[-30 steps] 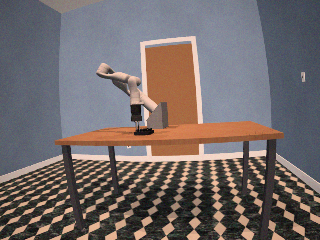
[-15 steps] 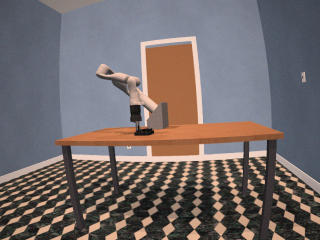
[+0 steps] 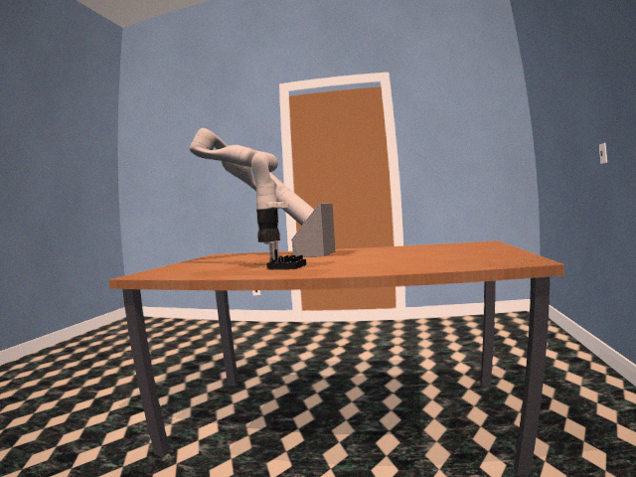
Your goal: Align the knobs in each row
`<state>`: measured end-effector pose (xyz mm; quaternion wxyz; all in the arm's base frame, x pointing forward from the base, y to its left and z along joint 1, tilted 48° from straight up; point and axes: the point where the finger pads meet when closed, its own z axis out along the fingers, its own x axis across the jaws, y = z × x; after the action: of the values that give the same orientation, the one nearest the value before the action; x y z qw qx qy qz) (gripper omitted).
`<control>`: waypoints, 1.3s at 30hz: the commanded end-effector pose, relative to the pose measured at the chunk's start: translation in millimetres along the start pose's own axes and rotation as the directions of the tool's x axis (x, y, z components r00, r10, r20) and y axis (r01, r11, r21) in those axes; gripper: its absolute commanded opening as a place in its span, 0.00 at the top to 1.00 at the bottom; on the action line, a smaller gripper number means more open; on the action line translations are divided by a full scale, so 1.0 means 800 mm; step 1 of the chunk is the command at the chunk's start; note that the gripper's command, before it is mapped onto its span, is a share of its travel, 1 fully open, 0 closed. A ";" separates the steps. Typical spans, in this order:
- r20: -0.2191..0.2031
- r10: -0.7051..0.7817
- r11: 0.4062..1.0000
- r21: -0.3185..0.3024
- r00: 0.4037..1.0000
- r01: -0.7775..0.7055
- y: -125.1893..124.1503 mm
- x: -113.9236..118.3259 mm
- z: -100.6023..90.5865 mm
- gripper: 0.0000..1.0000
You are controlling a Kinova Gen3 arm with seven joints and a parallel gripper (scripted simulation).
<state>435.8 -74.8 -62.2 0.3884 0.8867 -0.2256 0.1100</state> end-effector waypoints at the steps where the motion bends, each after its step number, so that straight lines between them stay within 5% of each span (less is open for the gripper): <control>1: 0.002 -0.030 1.000 0.001 1.000 0.030 0.000 0.001 0.000 0.70; 39: 0.001 -0.421 0.907 0.002 0.907 0.421 0.000 0.001 0.000 0.70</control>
<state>436.0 -75.0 -62.2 0.4024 0.9146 -0.0324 0.0245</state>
